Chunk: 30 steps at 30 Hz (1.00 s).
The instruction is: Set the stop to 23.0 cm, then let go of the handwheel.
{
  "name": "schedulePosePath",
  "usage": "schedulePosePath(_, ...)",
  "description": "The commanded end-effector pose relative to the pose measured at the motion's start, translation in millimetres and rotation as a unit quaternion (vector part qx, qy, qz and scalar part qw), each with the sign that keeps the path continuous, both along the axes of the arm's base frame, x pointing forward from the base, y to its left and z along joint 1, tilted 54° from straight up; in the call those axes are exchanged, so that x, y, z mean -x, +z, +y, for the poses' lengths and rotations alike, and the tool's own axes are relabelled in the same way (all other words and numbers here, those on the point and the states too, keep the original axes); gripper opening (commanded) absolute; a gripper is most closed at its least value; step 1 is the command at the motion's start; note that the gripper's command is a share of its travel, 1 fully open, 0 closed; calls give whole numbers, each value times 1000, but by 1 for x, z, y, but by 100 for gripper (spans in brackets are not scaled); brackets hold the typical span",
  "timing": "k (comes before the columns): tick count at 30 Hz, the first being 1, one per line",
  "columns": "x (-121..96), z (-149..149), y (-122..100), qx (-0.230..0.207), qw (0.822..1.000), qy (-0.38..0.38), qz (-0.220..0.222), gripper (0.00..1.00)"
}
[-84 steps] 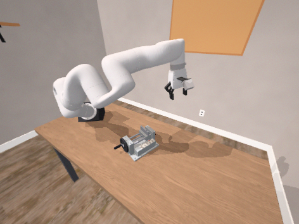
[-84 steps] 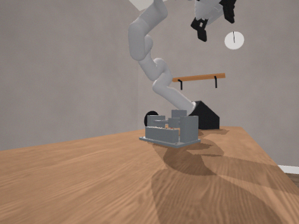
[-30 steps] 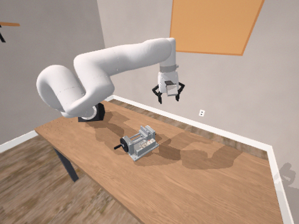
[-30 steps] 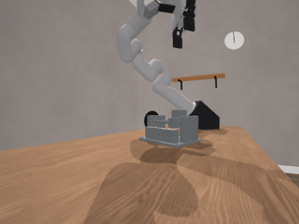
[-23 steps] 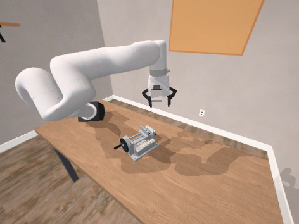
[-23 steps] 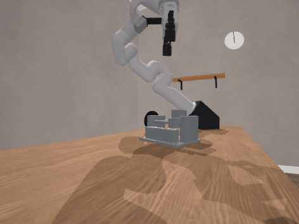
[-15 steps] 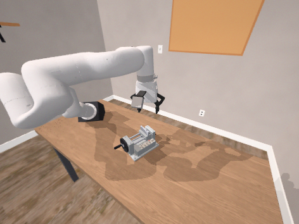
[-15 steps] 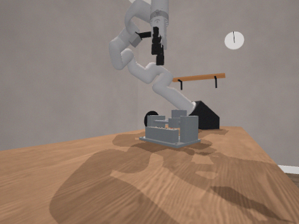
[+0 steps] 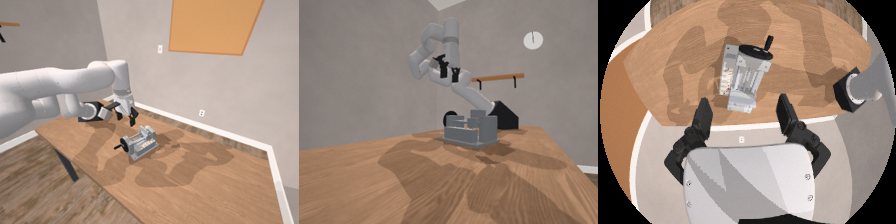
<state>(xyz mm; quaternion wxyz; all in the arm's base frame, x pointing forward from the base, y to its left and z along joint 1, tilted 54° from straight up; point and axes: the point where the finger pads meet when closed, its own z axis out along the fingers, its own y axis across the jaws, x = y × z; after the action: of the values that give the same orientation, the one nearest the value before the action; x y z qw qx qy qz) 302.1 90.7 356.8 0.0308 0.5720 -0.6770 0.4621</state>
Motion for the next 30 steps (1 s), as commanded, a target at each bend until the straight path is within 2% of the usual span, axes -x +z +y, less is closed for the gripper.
schedulePosePath(1,18,-21,-7,-23,999,-18,-29,100)
schedulePosePath(3,33,-43,-23,-46,996,-49,-53,100)
schedulePosePath(9,49,-65,-42,-70,991,-84,-78,100)
schedulePosePath(28,50,-66,-42,-70,991,-85,-79,100)
schedulePosePath(29,49,-66,-42,-70,991,-85,-79,57)
schedulePosePath(30,47,-66,-40,-70,991,-85,-79,57)
